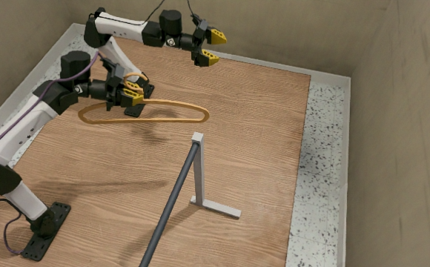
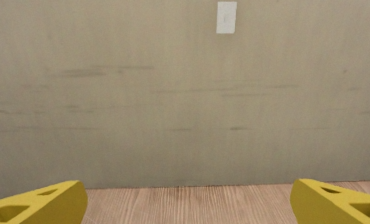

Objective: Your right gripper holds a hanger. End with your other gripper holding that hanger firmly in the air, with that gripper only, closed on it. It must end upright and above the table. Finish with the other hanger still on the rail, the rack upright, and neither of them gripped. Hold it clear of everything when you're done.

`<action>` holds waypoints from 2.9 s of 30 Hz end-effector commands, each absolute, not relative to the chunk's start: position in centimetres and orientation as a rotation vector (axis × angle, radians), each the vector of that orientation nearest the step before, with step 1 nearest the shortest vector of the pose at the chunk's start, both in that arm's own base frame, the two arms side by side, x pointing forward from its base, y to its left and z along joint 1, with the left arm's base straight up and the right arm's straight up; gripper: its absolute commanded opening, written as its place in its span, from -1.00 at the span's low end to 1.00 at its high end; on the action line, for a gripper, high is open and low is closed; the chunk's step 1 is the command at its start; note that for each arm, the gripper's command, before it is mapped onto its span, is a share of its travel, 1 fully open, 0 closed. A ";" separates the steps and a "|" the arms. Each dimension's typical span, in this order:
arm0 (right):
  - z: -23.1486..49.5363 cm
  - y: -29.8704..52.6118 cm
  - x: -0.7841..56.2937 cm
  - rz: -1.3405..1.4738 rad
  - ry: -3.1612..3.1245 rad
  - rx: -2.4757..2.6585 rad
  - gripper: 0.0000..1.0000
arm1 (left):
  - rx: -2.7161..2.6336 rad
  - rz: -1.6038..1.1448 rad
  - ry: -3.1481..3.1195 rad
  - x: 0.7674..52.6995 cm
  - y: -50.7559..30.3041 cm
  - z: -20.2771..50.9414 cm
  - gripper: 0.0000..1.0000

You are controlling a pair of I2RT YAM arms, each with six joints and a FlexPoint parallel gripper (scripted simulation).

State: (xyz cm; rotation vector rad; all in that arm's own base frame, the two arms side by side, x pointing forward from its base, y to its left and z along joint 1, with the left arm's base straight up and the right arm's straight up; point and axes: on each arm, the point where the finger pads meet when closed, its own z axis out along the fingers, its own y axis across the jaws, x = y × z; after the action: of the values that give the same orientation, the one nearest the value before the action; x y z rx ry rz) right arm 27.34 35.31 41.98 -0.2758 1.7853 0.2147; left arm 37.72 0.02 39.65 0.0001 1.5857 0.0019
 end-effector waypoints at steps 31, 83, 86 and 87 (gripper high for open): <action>42.6 35.1 27.3 0.225 1.776 -0.264 -1.00 | 0.165 -0.203 1.602 35.7 -3.4 39.0 1.00; 42.6 35.1 27.3 0.225 1.776 -0.264 -1.00 | 0.908 -1.014 1.280 19.7 -15.3 41.5 1.00; 42.6 35.1 27.3 0.225 1.776 -0.264 -1.00 | 0.908 -1.014 1.280 19.7 -15.3 41.5 1.00; 42.6 35.1 27.3 0.225 1.776 -0.264 -1.00 | 0.908 -1.014 1.280 19.7 -15.3 41.5 1.00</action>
State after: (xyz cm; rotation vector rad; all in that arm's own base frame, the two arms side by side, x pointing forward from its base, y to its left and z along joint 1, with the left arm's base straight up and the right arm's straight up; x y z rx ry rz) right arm 27.33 35.29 41.89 -0.2789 1.7876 0.2112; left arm 19.71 -15.24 41.73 0.9007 1.2850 -1.0054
